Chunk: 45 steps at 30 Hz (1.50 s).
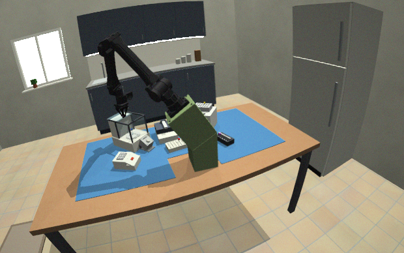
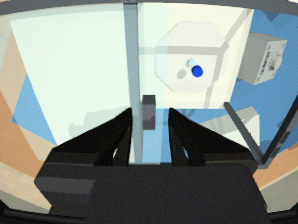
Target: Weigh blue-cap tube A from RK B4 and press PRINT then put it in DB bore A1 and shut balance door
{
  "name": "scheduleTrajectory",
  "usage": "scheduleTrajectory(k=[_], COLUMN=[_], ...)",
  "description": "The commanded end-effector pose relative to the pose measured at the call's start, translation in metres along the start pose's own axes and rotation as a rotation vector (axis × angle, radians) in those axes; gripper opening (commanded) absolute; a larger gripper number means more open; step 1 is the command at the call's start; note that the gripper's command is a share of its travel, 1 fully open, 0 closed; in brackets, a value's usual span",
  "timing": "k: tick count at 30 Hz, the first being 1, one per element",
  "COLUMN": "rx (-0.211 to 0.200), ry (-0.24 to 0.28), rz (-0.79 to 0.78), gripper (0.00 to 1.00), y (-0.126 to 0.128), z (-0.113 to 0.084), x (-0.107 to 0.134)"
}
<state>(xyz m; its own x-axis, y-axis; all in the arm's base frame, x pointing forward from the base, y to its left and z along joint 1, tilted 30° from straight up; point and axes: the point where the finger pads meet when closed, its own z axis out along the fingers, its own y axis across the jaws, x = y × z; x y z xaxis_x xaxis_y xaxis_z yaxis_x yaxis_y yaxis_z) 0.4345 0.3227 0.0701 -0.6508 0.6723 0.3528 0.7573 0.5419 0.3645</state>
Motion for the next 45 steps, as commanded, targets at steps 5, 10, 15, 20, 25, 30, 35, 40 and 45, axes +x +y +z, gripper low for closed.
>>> scheduleTrajectory(k=[5, 10, 15, 20, 25, 30, 35, 40, 45], rx=[-0.055, -0.049, -0.049, -0.057, -0.058, -0.036, -0.058, -0.026, -0.036], ry=[-0.012, -0.011, -0.012, -0.013, -0.014, -0.009, -0.014, -0.006, -0.01], rz=[-0.017, -0.015, -0.014, -0.018, -0.018, -0.012, -0.019, -0.009, -0.086], gripper=[0.3, 0.3, 0.3, 0.3, 0.3, 0.3, 0.3, 0.3, 0.36], y=[0.024, 0.02, 0.022, 0.024, 0.024, 0.016, 0.023, 0.012, -0.001], z=[-0.036, -0.042, -0.046, -0.058, -0.067, -0.067, -0.081, -0.065, -0.067], x=[-0.003, -0.003, -0.005, -0.003, -0.003, -0.003, -0.003, 0.0, -0.001])
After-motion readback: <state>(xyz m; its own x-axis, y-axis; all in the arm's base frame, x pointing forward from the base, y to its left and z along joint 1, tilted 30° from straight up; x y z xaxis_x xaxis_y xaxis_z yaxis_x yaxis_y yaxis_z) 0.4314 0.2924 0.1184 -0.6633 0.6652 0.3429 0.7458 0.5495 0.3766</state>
